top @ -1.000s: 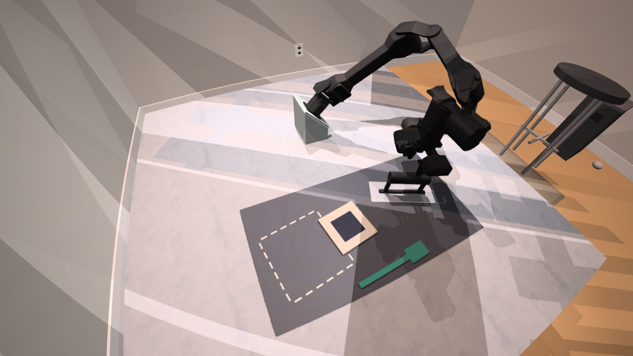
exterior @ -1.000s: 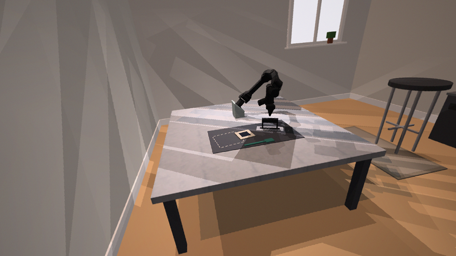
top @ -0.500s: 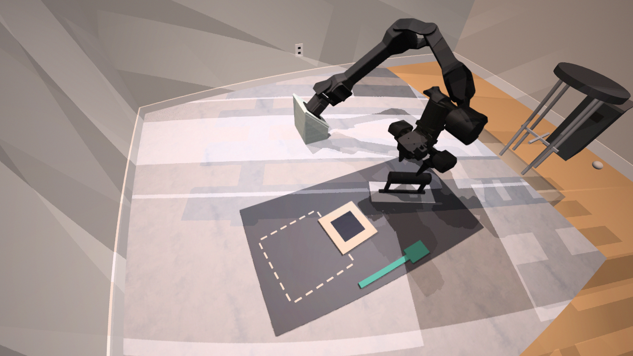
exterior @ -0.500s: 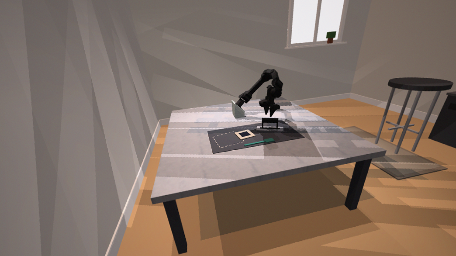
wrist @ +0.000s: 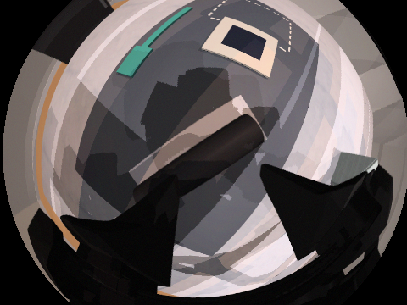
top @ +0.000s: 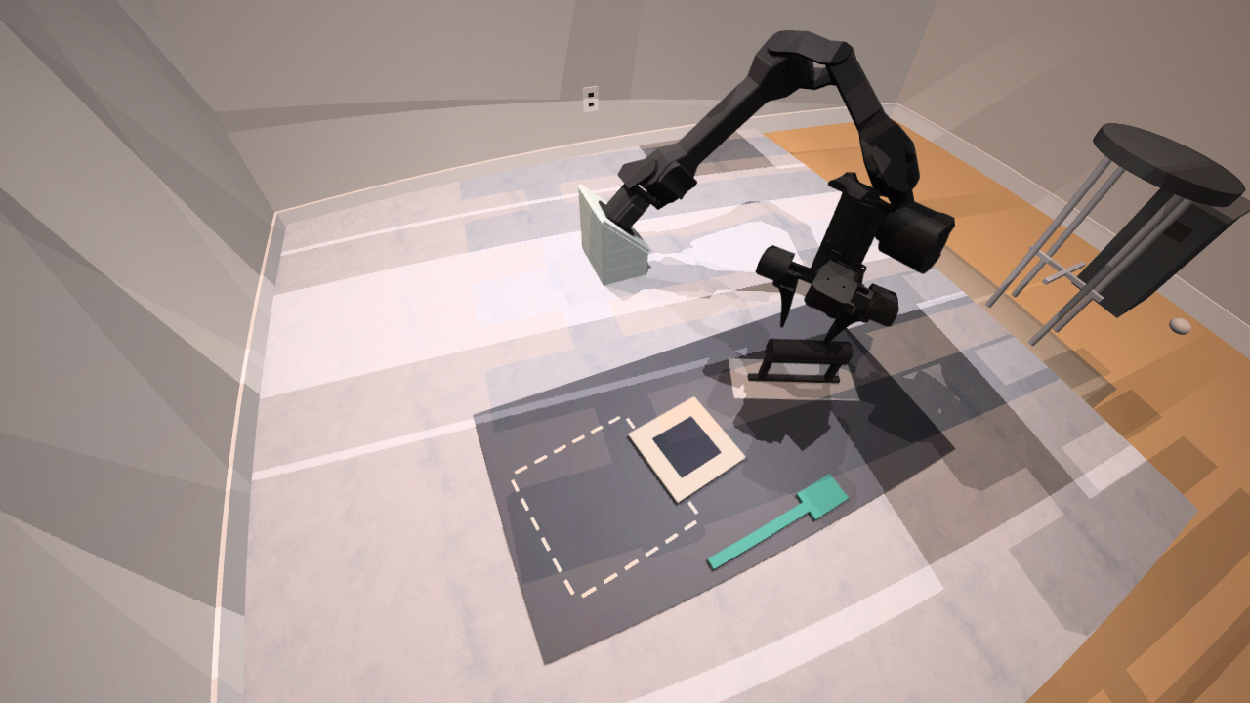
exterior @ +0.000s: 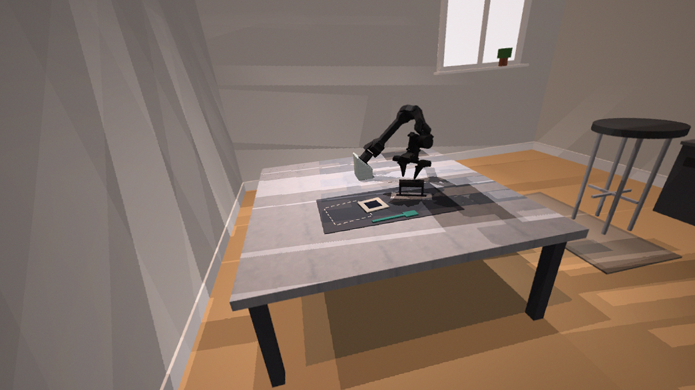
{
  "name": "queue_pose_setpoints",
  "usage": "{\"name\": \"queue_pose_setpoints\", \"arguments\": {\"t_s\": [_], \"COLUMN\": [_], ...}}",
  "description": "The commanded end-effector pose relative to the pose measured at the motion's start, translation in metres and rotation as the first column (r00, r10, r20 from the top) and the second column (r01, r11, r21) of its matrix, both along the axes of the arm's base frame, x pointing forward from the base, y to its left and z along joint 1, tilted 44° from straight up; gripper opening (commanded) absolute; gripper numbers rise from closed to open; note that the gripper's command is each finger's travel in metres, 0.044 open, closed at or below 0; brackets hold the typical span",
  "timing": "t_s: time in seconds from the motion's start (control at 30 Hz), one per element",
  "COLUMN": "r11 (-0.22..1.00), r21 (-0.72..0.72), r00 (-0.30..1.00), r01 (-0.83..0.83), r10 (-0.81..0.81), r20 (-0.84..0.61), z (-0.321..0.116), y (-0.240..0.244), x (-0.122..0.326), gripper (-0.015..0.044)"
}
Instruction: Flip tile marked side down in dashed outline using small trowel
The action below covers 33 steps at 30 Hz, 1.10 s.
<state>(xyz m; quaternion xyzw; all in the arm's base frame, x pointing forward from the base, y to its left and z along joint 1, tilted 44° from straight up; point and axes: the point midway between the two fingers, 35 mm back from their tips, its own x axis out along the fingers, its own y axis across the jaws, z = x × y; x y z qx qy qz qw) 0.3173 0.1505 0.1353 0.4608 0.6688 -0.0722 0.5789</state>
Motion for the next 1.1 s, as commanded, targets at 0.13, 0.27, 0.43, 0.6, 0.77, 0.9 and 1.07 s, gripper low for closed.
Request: {"name": "queue_pose_setpoints", "arguments": {"t_s": [0.13,0.27,0.43,0.6,0.77,0.9,1.07], "r11": [0.983,0.966,0.932,0.879,0.812,0.750,0.663], "r21": [-0.083,-0.120,-0.192,-0.286,-0.386,-0.469,-0.571], "r00": [0.967,0.936,0.875,0.786,0.678,0.583,0.456], "r01": [-0.166,-0.227,-0.307,-0.382,-0.438,-0.467,-0.484], "r10": [0.179,0.251,0.356,0.472,0.580,0.660,0.748], "r20": [0.182,0.248,0.329,0.400,0.451,0.475,0.483], "z": [-0.001,0.000,-0.001,-0.004,-0.007,-0.008,-0.010], "y": [0.001,0.004,0.006,0.007,0.008,0.009,0.010], "x": [-0.003,-0.004,-0.006,-0.008,-0.010,-0.012,-0.014], "gripper": [0.0300,0.0300,0.0300,0.0300,0.0300,0.0300,0.0300]}}
